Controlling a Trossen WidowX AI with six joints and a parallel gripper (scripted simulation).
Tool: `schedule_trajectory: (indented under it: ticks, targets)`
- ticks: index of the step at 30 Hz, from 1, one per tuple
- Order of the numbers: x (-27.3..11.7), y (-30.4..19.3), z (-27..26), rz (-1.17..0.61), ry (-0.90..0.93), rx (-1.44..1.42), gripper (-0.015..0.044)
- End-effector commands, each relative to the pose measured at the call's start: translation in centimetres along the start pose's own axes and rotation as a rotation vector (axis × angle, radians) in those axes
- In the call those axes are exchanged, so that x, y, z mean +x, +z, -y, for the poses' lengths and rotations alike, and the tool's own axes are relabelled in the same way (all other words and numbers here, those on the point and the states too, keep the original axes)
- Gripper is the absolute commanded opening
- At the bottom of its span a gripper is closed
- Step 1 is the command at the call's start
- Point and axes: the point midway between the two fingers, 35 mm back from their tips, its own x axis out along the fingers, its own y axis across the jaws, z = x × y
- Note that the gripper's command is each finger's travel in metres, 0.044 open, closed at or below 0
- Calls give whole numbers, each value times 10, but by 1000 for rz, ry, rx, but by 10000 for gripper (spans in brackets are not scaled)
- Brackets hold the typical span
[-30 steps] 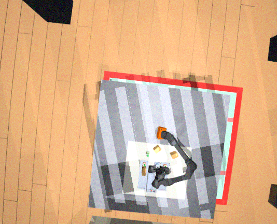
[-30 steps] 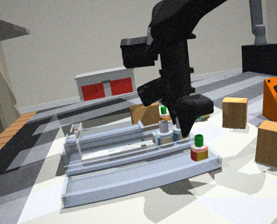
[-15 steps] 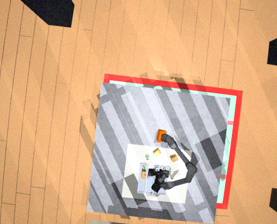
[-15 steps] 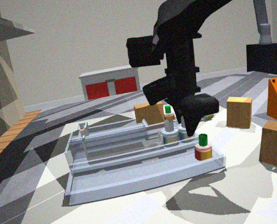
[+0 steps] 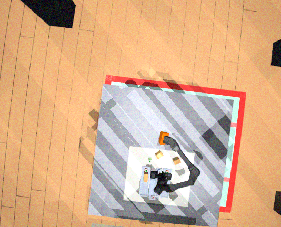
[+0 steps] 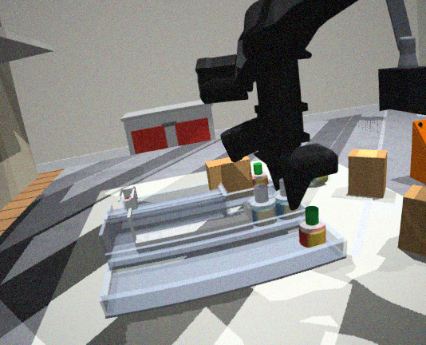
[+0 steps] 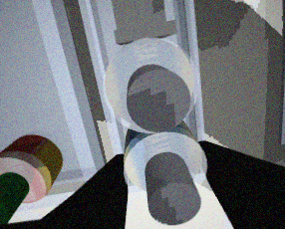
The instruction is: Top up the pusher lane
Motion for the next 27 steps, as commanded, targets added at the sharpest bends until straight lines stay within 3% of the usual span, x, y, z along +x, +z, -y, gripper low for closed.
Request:
schedule_trajectory:
  ticks: [1, 16, 27]
  targets:
    - [2, 0, -2, 5, 13, -12, 0]
    - [0, -2, 0, 5, 12, -12, 0]
    - [0, -1, 1, 5, 12, -12, 286]
